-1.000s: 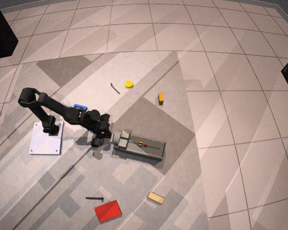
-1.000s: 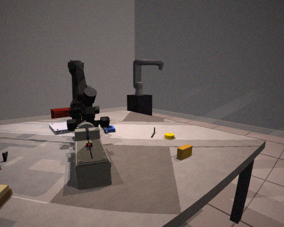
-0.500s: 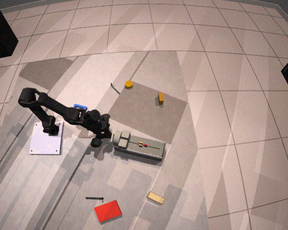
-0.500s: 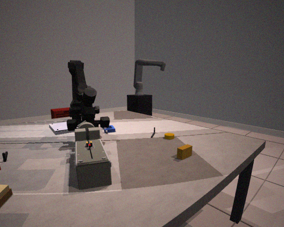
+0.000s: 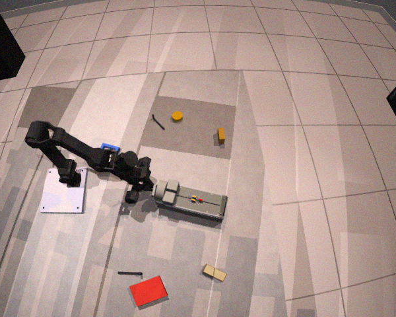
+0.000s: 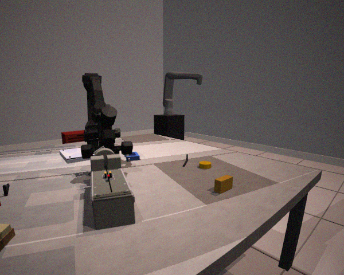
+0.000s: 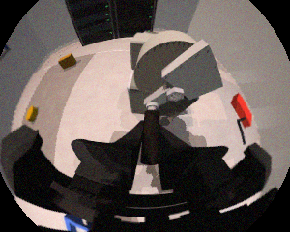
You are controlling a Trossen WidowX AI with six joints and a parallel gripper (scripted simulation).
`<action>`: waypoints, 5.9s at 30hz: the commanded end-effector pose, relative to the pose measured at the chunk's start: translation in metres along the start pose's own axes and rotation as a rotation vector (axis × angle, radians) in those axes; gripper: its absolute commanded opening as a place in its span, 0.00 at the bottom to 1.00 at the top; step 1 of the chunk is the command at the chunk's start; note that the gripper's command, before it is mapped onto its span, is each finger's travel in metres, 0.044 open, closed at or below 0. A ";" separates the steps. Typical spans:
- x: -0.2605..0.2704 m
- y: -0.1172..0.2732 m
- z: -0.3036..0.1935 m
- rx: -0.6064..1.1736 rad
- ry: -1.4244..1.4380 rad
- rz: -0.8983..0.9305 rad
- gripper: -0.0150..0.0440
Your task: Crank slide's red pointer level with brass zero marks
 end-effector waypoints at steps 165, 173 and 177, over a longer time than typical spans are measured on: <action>-0.043 0.078 0.150 0.001 -0.024 0.014 1.00; -0.028 0.107 0.115 0.003 -0.001 -0.003 1.00; -0.026 0.112 0.108 0.003 0.004 -0.007 1.00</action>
Point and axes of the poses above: the point midway between the two fingers, 35 mm back from their tips, its own y axis back along the fingers, its own x axis across the jaws, z = x × y, the point moved 1 cm from there along y, back along the fingers, and after that the axes turned 14 degrees about y, right-handed, at the moved point
